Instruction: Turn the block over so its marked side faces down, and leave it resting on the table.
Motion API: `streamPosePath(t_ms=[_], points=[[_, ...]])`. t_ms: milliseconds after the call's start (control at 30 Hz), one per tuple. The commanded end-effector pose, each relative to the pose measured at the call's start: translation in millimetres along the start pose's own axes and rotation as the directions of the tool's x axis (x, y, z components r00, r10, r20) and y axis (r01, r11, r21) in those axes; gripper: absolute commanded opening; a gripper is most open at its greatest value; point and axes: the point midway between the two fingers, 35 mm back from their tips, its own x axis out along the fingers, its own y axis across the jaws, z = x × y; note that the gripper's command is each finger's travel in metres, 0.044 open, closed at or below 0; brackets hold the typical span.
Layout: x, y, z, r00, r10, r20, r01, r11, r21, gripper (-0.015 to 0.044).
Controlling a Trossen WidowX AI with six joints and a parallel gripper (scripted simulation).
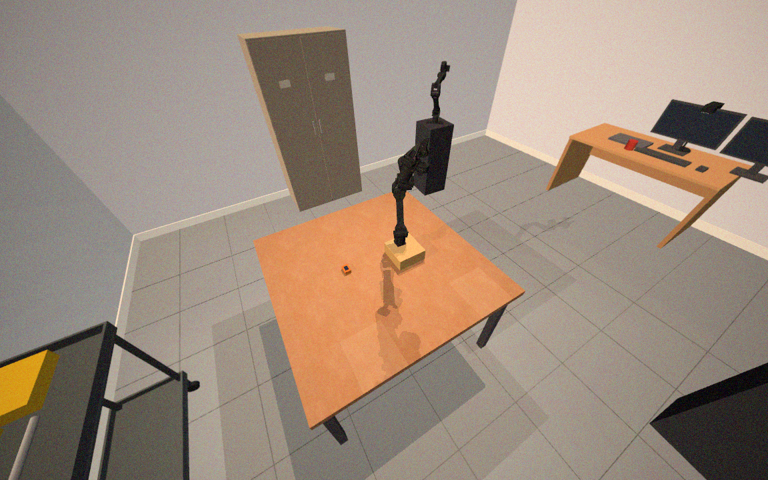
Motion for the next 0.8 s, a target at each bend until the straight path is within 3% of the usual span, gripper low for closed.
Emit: streamPosePath(t_ms=[0,400,767], points=[[-5,21,6,0.997,0.076,0.024,-0.075,0.997,-0.006,0.044],[-35,118,40,0.921,0.369,0.128,-0.385,0.912,0.141,0.044],[-100,222,50,0.712,0.674,0.194,-0.701,0.667,0.253,0.044]])
